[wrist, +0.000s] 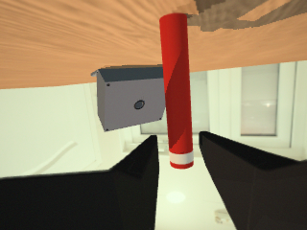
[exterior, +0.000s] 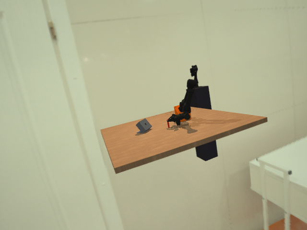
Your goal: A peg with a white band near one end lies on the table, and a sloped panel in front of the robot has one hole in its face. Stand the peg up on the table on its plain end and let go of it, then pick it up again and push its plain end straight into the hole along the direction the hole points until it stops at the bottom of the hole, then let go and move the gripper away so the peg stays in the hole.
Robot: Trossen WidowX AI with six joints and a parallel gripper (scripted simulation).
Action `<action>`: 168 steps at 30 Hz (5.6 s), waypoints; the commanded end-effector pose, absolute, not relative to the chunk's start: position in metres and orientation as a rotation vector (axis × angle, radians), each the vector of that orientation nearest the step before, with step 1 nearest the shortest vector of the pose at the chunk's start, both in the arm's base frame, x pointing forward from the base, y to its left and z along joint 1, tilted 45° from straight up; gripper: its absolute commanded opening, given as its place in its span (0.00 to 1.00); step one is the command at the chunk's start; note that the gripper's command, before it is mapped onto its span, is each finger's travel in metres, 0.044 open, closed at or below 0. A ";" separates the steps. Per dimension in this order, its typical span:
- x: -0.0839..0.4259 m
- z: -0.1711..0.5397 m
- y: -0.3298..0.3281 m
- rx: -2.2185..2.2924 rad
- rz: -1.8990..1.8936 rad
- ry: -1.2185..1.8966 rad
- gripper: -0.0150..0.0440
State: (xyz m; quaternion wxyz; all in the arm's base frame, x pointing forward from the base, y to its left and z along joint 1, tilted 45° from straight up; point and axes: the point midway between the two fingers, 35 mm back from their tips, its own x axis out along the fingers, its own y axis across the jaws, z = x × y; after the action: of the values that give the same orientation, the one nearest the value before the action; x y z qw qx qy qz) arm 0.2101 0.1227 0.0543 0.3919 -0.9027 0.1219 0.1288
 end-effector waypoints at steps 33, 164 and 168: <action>0.238 0.115 0.069 -2.250 0.399 0.359 1.00; 0.238 0.052 0.115 -1.564 1.782 -0.462 0.73; 0.238 0.052 0.115 -1.564 1.782 -0.462 0.56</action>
State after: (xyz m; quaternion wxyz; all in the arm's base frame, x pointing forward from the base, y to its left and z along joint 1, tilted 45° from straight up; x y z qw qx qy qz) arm 0.2376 0.1150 0.0513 0.3561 -0.6045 -0.1781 0.6899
